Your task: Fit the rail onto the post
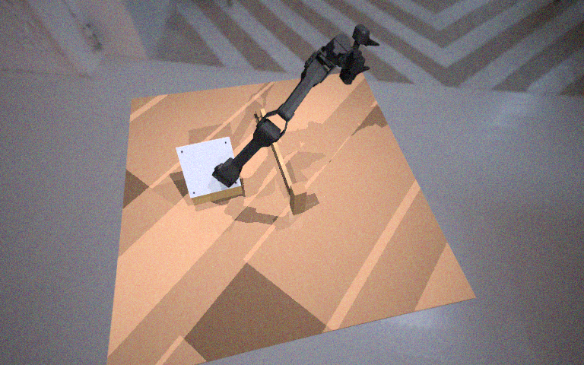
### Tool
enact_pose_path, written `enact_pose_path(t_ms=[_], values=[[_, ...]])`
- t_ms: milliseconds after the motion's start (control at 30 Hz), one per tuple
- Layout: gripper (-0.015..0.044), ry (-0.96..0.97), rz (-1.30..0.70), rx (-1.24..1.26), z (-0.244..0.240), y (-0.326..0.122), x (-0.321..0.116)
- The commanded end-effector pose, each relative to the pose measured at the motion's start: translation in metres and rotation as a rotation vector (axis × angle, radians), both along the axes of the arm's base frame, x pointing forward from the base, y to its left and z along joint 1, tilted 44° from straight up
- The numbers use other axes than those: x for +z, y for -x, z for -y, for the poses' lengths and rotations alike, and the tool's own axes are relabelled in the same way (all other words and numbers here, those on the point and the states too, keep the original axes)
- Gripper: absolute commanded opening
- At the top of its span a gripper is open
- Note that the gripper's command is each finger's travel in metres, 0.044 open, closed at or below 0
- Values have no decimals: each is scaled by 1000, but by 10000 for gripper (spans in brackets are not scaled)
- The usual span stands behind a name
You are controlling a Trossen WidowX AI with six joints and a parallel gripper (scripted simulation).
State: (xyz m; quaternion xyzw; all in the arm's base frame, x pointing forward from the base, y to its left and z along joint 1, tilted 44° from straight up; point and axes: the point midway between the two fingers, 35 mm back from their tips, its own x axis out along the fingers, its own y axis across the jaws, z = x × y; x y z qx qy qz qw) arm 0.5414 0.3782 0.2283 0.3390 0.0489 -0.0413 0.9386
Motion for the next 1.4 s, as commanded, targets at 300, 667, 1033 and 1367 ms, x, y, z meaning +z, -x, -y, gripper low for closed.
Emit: enact_pose_path(t_ms=[300,667,1033,1367], values=[[440,768,-372,87,81,19,-83],[440,1614,-924,496,210,106,-170],[440,2119,-1425,1376,338,249,-212],[440,2149,-1499,1650,364,285,-212]])
